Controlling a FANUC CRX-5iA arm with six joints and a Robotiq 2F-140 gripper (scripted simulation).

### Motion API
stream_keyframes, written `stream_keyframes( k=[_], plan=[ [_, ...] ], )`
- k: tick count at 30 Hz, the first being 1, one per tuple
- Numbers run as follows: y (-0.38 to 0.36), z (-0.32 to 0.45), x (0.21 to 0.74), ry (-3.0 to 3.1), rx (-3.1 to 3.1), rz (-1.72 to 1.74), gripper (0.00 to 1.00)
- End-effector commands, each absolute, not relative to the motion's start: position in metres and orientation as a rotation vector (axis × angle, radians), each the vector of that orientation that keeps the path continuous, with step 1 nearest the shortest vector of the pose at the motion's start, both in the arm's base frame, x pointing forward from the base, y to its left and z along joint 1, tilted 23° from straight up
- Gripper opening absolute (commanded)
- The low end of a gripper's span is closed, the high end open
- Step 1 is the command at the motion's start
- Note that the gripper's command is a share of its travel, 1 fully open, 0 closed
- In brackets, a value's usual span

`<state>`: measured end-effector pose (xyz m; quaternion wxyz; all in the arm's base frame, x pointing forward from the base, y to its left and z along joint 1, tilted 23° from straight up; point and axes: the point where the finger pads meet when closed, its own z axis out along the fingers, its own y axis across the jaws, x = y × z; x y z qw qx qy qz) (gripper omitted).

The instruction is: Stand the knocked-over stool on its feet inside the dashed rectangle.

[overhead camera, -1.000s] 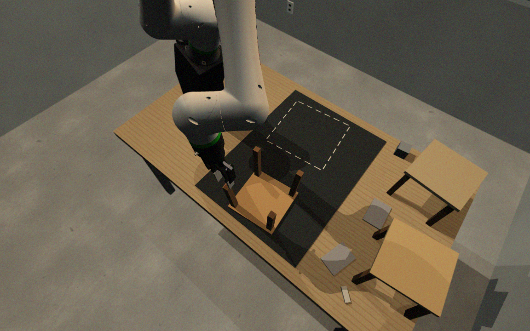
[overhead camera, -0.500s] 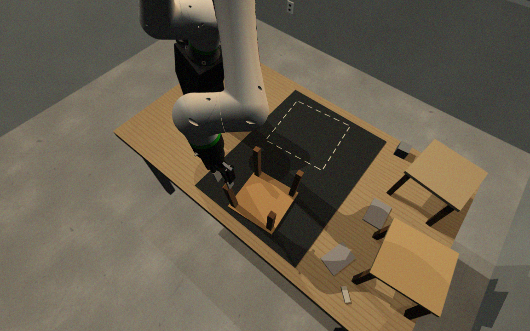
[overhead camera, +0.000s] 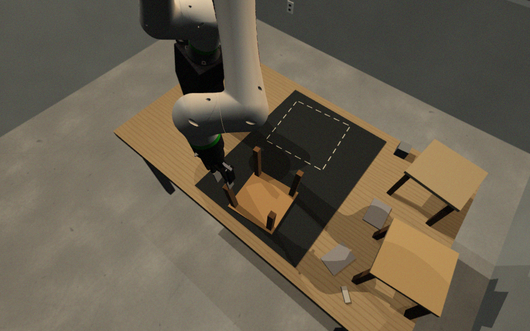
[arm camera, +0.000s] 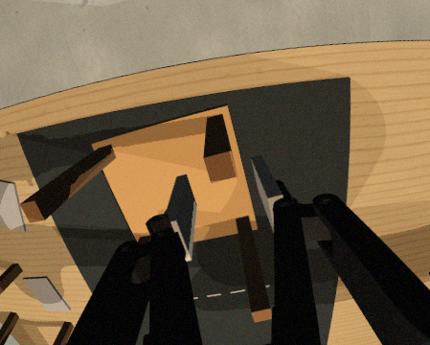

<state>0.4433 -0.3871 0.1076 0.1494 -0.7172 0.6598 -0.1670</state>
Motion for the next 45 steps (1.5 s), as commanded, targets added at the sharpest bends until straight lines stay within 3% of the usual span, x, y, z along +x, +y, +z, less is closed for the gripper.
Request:
stream_keyframes(
  k=[1,45],
  plan=[
    [-0.388,0.108,0.444,1.896,-2.061,-0.482,0.39],
    [-0.388,0.027,0.483,1.896,-2.061,-0.482,0.39]
  ],
)
